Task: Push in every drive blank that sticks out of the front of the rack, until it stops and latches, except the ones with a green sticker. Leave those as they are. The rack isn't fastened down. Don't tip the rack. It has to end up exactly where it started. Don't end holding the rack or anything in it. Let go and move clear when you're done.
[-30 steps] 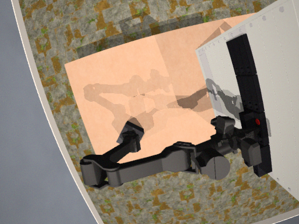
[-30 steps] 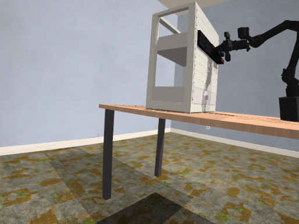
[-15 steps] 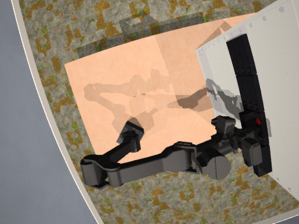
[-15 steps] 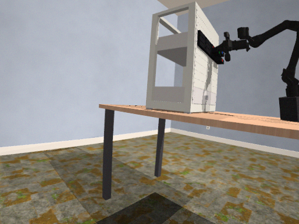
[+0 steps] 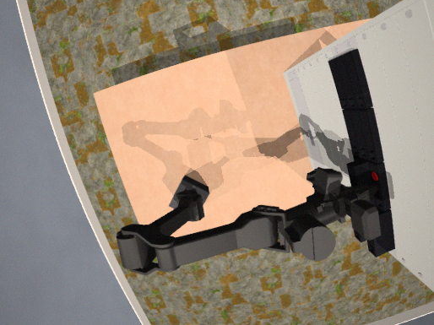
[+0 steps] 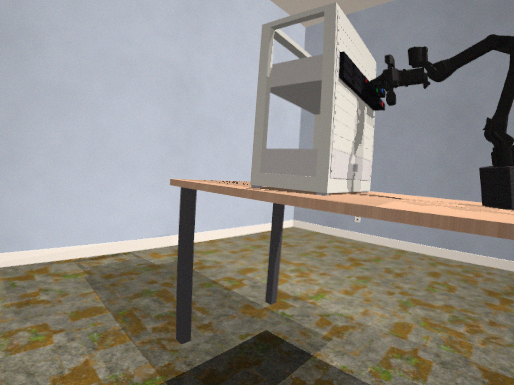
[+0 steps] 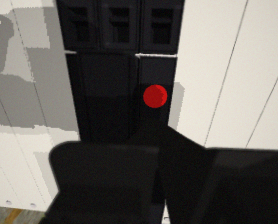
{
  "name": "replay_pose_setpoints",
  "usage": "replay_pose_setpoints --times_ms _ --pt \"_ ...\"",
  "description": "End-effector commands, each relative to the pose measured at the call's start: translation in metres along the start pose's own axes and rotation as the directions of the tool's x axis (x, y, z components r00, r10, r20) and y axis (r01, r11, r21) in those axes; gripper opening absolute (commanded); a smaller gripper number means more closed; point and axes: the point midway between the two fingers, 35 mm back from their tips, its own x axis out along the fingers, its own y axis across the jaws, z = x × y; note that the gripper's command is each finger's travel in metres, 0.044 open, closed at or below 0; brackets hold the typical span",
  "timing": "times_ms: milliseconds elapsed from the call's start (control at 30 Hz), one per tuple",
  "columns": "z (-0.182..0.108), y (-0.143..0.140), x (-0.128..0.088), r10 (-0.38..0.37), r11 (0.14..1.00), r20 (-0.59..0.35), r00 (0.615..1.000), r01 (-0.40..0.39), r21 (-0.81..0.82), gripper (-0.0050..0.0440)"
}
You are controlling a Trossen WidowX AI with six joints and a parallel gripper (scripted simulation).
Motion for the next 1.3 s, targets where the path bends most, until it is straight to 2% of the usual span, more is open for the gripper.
replay_pose_setpoints --times_ms 0,1267 --pt "0.0022 -0.0212 -0.0011 -0.053 0.999 -0.001 0.999 0.053 -0.013 0.0000" --pt "0.0021 -0.0231 0.0037 -0.053 0.999 -0.001 0.999 0.053 -0.013 0.0000"
